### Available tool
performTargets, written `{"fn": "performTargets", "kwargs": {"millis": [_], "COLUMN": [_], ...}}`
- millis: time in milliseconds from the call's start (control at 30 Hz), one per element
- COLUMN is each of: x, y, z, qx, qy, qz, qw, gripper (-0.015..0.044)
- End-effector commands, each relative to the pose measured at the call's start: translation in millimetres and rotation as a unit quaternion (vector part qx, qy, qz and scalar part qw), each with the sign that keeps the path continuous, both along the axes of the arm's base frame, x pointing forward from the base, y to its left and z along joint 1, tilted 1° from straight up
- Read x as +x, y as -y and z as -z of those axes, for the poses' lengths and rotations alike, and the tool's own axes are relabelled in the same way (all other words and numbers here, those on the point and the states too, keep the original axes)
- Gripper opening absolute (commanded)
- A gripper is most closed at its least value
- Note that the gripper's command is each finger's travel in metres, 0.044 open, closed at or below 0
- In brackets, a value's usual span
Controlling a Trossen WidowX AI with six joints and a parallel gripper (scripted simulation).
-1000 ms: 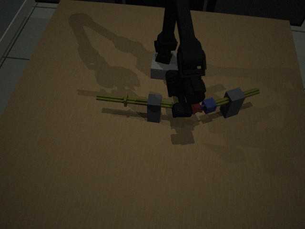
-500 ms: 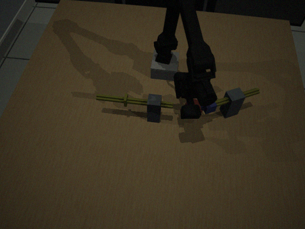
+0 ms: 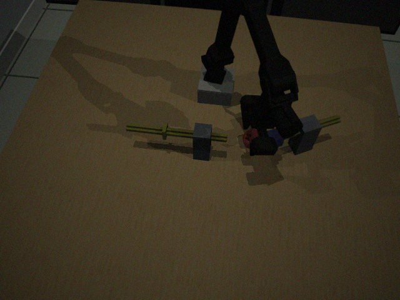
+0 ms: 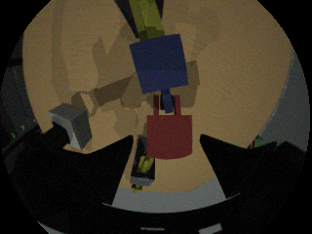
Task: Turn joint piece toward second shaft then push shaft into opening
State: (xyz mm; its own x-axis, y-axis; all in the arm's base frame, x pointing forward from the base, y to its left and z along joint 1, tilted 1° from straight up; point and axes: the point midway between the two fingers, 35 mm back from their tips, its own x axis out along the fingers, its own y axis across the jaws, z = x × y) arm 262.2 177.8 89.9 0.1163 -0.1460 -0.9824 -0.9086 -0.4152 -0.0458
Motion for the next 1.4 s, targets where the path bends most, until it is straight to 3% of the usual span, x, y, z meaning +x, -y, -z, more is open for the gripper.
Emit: {"fn": "performTargets", "kwargs": {"millis": [0, 400, 733, 1367], "x": [-1, 1, 1, 1], "y": [2, 4, 4, 4], "z": [9, 26, 26, 26], "qx": [-0.003, -0.003, -0.003, -0.003], "qy": [-0.005, -0.005, -0.005, -0.005], "qz": [0.002, 0.002, 0.002, 0.002], "qw": [1.000, 1.000, 1.000, 1.000], "gripper": [0.0440, 0.0440, 0.0182, 0.0182]}}
